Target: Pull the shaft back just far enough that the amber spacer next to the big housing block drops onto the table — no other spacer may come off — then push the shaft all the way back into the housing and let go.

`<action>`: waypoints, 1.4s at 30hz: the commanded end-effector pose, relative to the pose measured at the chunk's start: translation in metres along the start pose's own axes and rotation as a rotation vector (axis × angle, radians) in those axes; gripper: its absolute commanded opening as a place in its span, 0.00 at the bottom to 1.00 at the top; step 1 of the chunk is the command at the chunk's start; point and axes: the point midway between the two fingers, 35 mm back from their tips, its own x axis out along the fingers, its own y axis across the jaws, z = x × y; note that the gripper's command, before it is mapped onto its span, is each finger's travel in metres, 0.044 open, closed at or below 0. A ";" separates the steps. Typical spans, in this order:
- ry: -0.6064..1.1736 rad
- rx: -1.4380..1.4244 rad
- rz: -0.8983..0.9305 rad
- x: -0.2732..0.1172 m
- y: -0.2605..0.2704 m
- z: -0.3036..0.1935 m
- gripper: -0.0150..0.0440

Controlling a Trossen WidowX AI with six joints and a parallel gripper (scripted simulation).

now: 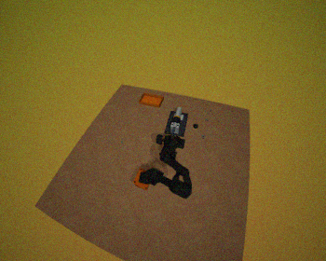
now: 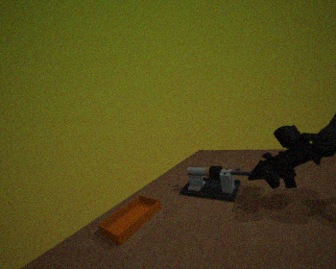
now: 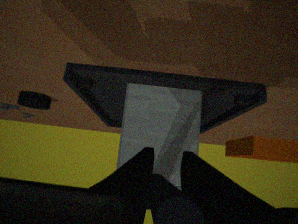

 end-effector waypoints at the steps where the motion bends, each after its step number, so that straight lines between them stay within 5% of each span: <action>1: -0.001 -0.003 -0.001 -0.001 0.000 0.001 0.25; 42: -0.001 -0.003 -0.001 -0.004 0.000 0.003 0.25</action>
